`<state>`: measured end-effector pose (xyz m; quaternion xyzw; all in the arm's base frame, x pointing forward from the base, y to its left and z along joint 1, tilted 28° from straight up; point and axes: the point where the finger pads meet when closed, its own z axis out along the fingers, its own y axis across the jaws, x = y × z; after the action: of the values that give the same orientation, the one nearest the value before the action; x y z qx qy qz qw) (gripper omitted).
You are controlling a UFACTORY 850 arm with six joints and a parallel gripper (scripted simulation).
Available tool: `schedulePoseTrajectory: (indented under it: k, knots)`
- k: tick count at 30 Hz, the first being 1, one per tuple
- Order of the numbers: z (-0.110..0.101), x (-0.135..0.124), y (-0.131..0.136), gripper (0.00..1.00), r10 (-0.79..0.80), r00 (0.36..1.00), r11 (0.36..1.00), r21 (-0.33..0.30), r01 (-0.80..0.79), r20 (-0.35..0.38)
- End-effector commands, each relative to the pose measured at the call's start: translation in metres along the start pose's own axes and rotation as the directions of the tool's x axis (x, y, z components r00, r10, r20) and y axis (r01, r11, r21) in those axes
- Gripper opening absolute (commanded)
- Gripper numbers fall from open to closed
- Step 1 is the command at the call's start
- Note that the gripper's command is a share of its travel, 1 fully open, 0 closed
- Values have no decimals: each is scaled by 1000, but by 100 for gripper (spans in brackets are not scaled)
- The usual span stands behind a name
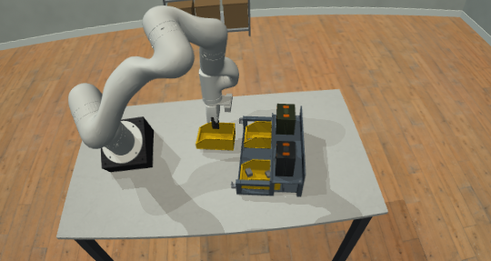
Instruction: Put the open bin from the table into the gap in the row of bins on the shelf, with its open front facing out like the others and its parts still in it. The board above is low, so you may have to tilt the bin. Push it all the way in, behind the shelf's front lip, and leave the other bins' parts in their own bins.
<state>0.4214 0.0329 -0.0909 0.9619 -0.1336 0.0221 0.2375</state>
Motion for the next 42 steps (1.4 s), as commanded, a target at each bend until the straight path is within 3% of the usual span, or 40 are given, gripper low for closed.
schedulePoseTrajectory:
  k: [1, 42]
  knots:
    - [-1, 0, 1, 0, 0, 1000, 1000, 2, 0, -2]
    - [1, -8, 32, 0, 0, 1000, 1000, 1, 0, -2]
